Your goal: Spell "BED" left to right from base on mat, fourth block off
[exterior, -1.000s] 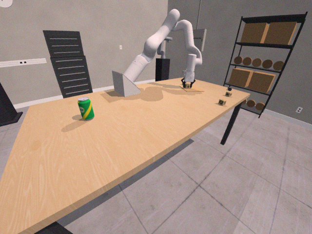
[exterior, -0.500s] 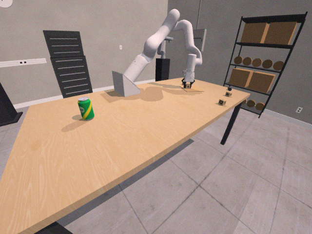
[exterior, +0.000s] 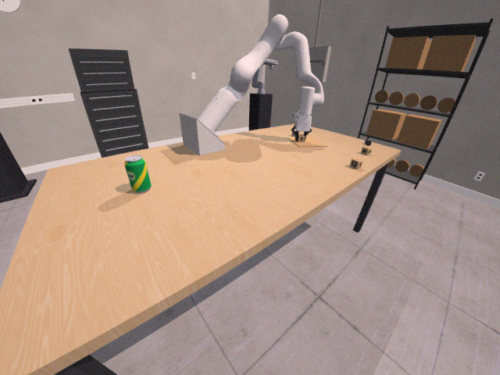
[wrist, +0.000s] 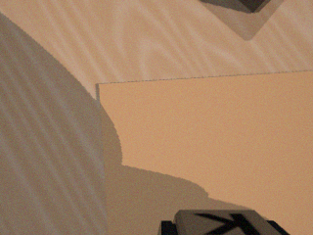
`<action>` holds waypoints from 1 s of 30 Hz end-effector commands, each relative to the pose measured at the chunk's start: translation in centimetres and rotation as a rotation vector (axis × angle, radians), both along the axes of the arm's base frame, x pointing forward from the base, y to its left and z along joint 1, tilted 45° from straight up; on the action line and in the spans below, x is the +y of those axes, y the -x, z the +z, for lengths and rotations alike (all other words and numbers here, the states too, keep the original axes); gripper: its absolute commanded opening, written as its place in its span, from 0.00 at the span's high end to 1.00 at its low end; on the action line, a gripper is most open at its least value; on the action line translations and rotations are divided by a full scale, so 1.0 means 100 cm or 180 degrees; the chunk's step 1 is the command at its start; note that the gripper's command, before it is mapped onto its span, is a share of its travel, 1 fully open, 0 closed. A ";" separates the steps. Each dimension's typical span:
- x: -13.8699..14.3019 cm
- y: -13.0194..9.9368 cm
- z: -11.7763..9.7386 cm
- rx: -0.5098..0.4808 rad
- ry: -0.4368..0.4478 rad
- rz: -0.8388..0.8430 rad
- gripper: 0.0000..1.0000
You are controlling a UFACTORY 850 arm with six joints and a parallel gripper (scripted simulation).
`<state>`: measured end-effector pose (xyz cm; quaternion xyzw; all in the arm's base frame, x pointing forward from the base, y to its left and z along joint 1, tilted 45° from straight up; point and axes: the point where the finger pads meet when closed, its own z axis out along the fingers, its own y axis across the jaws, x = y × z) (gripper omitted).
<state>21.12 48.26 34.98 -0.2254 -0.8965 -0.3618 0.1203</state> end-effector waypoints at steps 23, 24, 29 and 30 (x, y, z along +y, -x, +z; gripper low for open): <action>-0.001 0.000 0.002 -0.0002 -0.0003 -0.0001 0.59; -0.002 0.000 0.003 -0.0002 -0.0003 -0.0001 0.59; -0.009 -0.001 0.010 -0.0002 -0.0003 -0.0001 0.59; -0.013 -0.001 0.013 -0.0002 -0.0003 -0.0001 0.59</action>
